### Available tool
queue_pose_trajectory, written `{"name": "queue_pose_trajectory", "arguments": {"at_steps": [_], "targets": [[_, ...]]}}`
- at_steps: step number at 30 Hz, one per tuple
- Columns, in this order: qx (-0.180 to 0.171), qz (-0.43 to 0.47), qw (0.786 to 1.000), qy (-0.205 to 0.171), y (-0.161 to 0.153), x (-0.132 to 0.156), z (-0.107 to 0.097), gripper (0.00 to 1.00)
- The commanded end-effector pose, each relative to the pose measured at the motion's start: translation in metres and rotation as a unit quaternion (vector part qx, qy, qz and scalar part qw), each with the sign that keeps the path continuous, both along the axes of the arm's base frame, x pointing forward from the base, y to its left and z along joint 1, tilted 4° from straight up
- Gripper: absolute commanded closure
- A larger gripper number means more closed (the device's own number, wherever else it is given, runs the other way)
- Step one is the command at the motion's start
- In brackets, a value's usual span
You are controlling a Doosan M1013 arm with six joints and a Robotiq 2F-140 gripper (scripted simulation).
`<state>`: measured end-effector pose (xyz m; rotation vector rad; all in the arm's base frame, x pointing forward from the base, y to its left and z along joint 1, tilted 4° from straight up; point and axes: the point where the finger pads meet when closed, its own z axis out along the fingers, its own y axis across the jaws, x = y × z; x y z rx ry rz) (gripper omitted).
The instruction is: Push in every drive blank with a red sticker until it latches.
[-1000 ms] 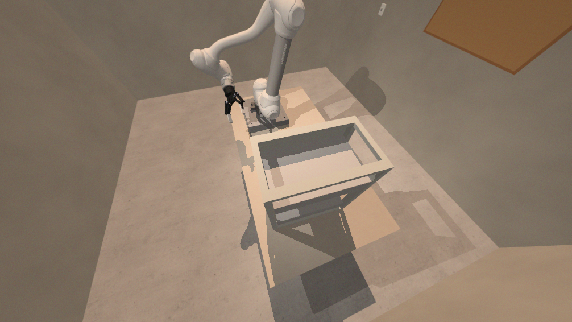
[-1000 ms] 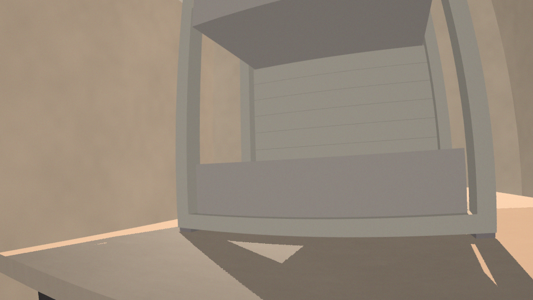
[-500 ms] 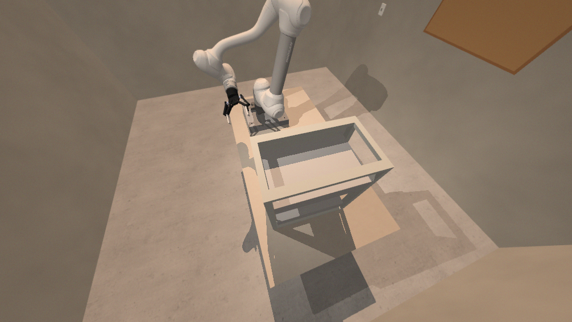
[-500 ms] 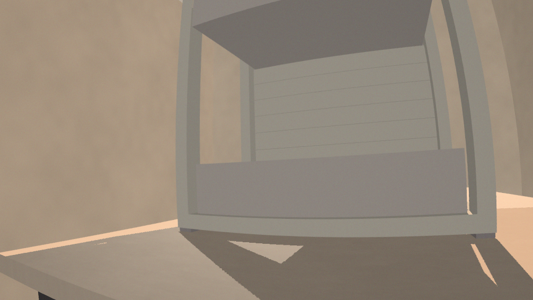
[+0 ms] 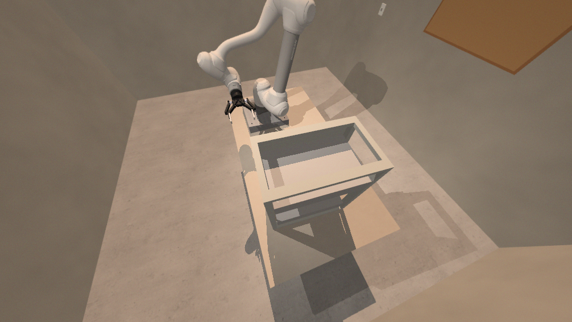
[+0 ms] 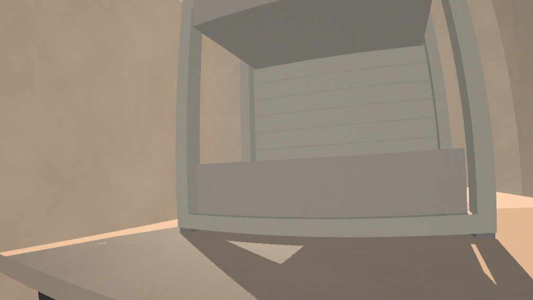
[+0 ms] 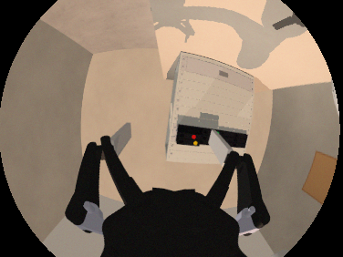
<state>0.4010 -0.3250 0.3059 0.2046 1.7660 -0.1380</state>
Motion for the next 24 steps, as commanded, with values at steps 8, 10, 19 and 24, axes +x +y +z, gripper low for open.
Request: {"name": "queue_pose_trajectory", "arguments": {"at_steps": [8, 10, 19, 24], "targets": [[-0.189, 0.02, 0.982, -0.008, 0.018, 0.044, 0.027, 0.0], [-0.189, 0.02, 0.982, -0.008, 0.018, 0.044, 0.027, 0.0], [-0.331, 0.028, 0.943, -0.002, 0.04, 0.074, 0.046, 0.0], [-0.401, 0.03, 0.916, 0.005, 0.053, 0.087, 0.053, 0.0]]}}
